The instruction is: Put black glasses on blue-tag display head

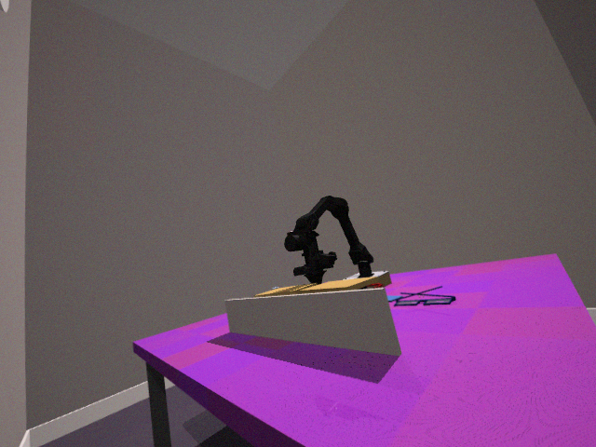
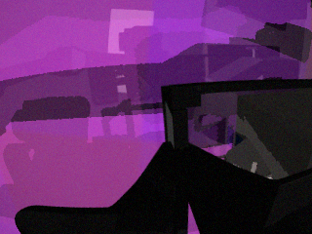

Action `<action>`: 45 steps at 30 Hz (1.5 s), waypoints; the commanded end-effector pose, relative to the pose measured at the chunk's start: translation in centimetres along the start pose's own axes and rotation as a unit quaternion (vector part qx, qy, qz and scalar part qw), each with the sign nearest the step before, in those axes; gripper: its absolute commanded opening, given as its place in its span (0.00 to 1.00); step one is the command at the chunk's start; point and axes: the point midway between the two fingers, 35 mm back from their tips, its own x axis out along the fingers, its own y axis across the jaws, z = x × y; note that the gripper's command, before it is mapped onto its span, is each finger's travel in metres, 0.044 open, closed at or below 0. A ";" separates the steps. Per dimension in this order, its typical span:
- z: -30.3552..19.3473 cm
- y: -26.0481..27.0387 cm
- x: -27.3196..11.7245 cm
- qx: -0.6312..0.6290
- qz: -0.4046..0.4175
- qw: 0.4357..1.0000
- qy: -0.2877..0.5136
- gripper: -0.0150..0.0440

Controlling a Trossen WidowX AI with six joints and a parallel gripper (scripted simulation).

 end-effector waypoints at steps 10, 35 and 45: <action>-0.1 -2.0 0.1 0.001 0.001 1.000 0.002 0.25; -0.1 -4.0 0.2 0.001 0.000 1.000 0.002 0.25; -0.1 -4.0 0.4 0.001 0.000 1.000 0.002 0.25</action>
